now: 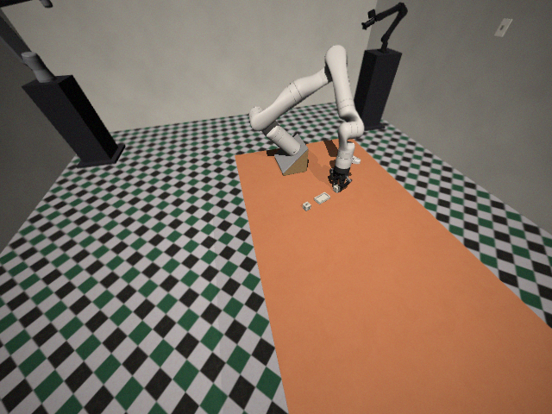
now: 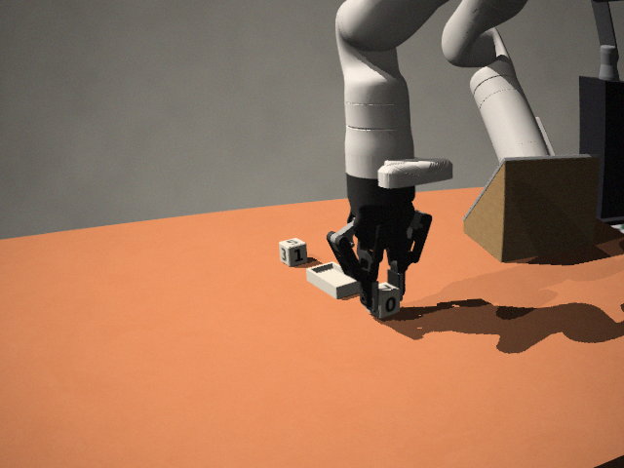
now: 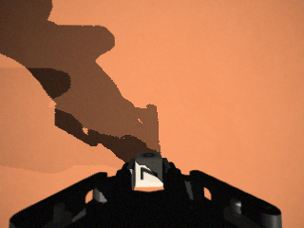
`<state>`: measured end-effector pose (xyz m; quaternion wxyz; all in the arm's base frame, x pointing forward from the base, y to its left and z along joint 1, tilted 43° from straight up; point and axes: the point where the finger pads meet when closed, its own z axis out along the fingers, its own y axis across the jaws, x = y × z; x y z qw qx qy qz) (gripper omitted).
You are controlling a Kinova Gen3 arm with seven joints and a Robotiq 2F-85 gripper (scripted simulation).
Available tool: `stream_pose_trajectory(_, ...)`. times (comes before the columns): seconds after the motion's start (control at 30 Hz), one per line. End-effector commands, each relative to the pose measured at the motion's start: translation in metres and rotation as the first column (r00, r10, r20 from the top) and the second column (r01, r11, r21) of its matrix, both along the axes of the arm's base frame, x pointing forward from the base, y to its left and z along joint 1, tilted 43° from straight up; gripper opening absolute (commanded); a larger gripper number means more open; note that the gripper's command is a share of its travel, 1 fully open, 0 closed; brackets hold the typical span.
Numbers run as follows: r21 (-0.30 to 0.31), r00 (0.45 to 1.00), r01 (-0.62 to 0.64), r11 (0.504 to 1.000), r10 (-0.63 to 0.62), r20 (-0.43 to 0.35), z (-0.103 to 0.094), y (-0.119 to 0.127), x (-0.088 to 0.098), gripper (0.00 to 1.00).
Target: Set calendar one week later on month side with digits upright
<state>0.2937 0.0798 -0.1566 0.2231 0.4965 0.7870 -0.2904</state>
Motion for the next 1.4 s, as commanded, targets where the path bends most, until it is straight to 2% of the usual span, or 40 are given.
stream_pose_trajectory(0.0,0.001,1.000,-0.001,1.000,0.001,0.001,0.0002,0.0008,0.0002,0.26)
stream_pose_trajectory(1.37,0.001,1.000,-0.001,1.000,0.001,0.001,-0.0024,-0.0015,0.0005,0.26)
